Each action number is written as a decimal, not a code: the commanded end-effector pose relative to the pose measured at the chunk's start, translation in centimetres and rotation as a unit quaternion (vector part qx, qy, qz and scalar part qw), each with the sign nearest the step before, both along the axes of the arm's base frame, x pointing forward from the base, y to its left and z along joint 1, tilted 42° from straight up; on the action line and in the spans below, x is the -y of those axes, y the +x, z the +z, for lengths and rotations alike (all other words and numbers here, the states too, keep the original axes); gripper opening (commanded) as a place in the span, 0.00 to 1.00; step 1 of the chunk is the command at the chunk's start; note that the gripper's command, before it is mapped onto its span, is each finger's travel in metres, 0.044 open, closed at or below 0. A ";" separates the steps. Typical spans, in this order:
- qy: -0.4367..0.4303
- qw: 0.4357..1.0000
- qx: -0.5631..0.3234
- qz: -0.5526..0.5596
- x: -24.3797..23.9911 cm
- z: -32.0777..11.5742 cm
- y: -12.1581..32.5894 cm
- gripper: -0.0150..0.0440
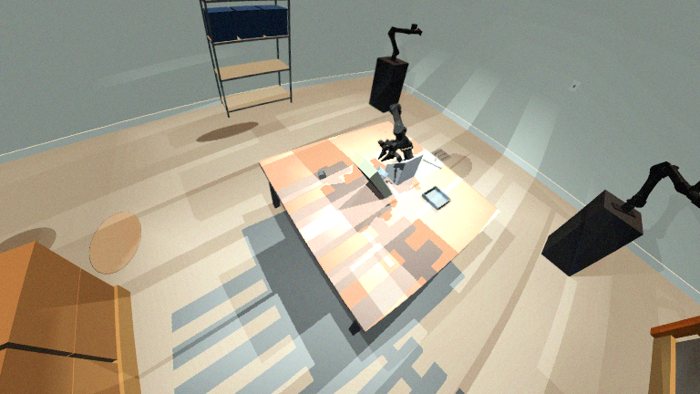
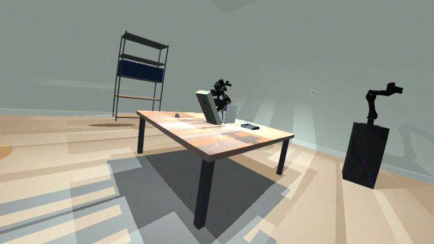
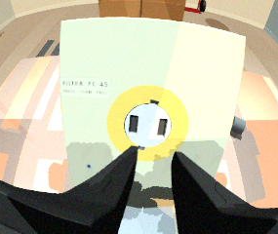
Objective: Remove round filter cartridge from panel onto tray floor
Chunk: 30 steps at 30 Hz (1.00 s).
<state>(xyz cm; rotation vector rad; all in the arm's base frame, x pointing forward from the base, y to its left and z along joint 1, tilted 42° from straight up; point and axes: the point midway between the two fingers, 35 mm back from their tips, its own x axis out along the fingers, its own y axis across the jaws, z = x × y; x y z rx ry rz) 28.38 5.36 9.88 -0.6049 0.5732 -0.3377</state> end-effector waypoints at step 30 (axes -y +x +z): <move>-0.012 1.000 -0.014 0.002 1.4 -2.1 2.3 0.44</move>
